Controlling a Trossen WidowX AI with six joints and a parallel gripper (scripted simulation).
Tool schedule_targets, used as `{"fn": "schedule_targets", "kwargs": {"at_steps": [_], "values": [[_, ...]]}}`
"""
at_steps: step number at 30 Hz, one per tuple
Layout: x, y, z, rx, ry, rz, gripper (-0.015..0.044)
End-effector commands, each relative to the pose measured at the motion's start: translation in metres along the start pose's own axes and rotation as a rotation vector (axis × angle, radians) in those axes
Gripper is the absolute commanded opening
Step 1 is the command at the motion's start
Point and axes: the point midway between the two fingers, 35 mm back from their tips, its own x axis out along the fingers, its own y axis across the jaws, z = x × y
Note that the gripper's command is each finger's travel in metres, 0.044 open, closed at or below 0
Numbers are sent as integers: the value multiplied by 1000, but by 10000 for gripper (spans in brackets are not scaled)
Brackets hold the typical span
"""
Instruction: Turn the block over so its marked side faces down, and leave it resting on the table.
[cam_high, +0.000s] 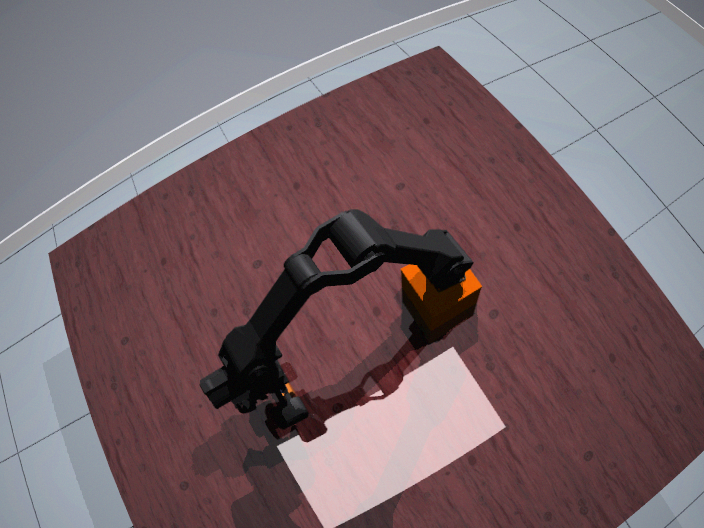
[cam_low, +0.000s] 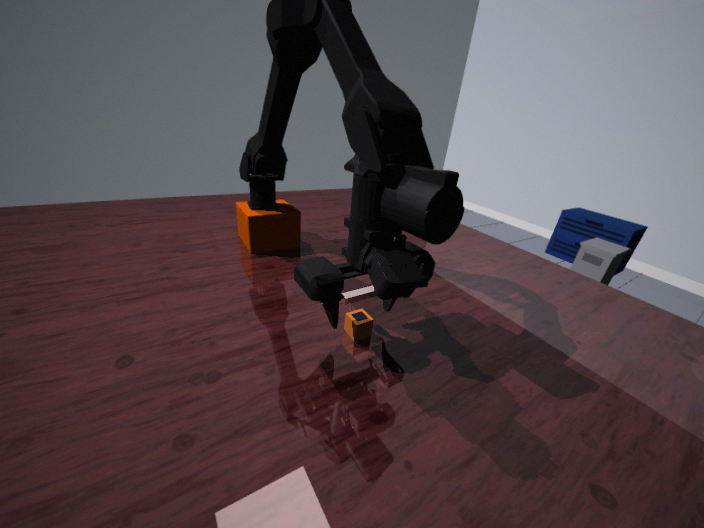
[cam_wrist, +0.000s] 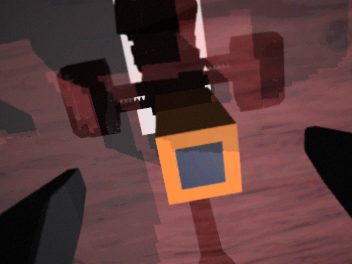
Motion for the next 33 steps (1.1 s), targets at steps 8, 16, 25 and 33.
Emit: {"fn": "schedule_targets", "kwargs": {"at_steps": [8, 16, 25, 33], "values": [[15, -1, -4, -5, 17, -6, 387], [15, -1, -4, -5, 17, -6, 177], [15, -1, -4, -5, 17, -6, 78], [15, -1, -4, -5, 17, -6, 25]]}}
